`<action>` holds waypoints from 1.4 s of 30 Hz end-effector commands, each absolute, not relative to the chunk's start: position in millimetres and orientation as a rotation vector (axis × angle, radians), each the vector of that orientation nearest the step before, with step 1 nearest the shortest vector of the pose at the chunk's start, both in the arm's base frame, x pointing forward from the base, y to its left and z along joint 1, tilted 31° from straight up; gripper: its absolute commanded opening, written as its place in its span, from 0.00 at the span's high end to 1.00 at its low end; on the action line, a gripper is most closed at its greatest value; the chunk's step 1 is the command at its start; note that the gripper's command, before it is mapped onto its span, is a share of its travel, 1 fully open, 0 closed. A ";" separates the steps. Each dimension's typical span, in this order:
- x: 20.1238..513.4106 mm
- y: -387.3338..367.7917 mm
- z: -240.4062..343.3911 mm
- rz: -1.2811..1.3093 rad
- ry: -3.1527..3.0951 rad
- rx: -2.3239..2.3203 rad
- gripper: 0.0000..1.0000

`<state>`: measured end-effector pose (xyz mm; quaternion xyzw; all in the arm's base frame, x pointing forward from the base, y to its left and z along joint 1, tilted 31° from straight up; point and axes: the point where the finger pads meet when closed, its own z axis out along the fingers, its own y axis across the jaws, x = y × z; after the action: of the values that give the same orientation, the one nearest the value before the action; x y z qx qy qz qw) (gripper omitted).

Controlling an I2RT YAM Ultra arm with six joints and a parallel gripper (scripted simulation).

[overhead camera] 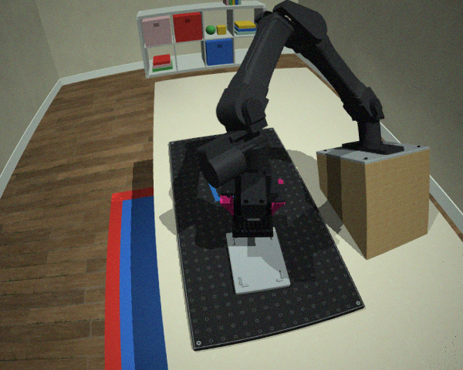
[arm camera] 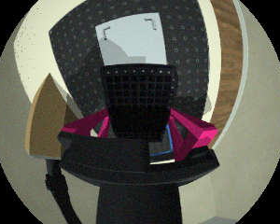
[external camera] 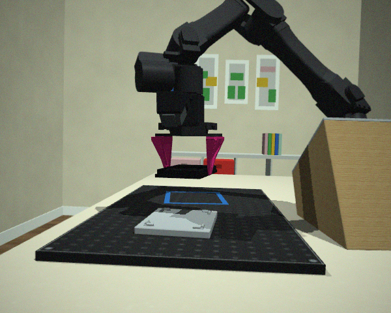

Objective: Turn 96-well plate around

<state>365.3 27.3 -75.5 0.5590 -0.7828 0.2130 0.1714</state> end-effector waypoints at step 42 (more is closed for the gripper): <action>359.5 -75.0 -7.1 0.626 -2.230 1.626 1.00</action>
<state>354.2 -75.7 -18.3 0.5578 -0.7851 0.2118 0.1662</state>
